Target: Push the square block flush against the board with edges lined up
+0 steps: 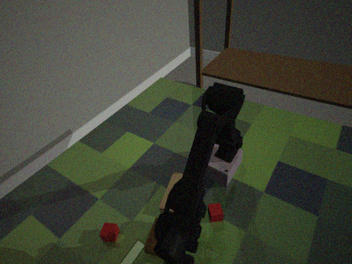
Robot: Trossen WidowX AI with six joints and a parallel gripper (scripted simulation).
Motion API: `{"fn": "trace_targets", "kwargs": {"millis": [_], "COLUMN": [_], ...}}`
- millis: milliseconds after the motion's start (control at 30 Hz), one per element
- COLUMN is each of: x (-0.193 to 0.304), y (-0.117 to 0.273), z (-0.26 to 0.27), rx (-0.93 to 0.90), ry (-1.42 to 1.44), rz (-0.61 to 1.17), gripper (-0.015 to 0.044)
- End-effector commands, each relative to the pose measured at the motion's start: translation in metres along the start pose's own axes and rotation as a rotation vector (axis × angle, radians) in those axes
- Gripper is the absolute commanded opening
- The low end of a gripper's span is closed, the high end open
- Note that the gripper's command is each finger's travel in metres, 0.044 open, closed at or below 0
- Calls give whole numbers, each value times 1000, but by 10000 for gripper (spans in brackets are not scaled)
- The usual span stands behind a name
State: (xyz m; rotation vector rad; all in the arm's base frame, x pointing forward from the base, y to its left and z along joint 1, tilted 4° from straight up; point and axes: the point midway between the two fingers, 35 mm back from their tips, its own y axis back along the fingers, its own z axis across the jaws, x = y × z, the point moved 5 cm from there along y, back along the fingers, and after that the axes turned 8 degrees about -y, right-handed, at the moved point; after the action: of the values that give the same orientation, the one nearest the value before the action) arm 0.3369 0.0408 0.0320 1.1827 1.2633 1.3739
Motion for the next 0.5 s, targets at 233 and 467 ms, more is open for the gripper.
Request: {"fn": "trace_targets", "kwargs": {"millis": [233,467], "x": [-7,-17], "y": [-5,-5], "z": [1,3], "rx": [-9,-9], "ry": [-5,-5], "rz": [-2,-3], "gripper": [0,0]}}
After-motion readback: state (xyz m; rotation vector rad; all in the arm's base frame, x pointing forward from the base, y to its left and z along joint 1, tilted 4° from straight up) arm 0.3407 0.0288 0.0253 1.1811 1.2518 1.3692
